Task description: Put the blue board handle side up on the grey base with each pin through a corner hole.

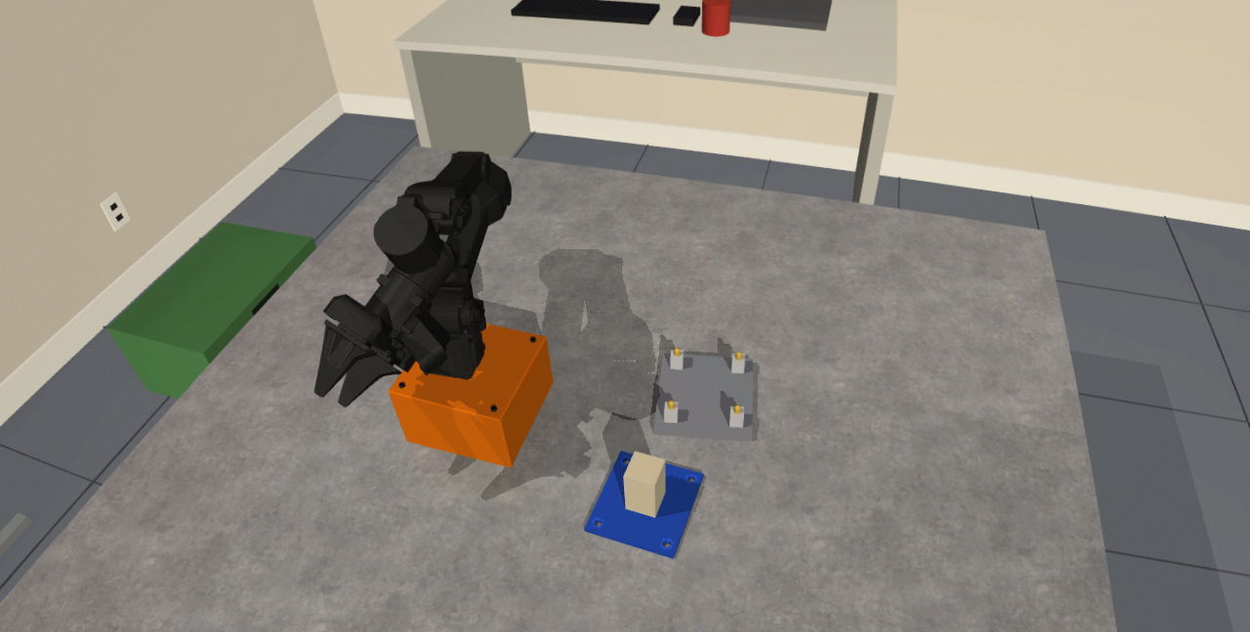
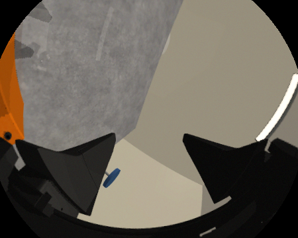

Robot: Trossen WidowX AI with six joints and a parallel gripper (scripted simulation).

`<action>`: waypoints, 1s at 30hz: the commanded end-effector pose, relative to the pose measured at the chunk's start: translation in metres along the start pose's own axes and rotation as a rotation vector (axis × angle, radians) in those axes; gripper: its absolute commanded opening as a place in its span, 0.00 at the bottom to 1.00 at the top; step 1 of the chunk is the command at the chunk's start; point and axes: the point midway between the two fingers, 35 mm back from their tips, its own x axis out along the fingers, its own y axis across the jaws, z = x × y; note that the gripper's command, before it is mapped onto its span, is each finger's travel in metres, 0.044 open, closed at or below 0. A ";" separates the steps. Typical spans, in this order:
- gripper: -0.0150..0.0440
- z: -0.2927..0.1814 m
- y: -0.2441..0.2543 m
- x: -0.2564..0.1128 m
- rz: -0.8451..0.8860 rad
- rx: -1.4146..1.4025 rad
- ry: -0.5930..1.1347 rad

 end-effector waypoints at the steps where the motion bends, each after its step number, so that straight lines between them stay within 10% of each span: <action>1: 0.98 0.000 0.000 0.000 0.000 0.002 -0.003; 30: 1.00 0.214 -0.054 -0.079 0.763 0.181 -0.547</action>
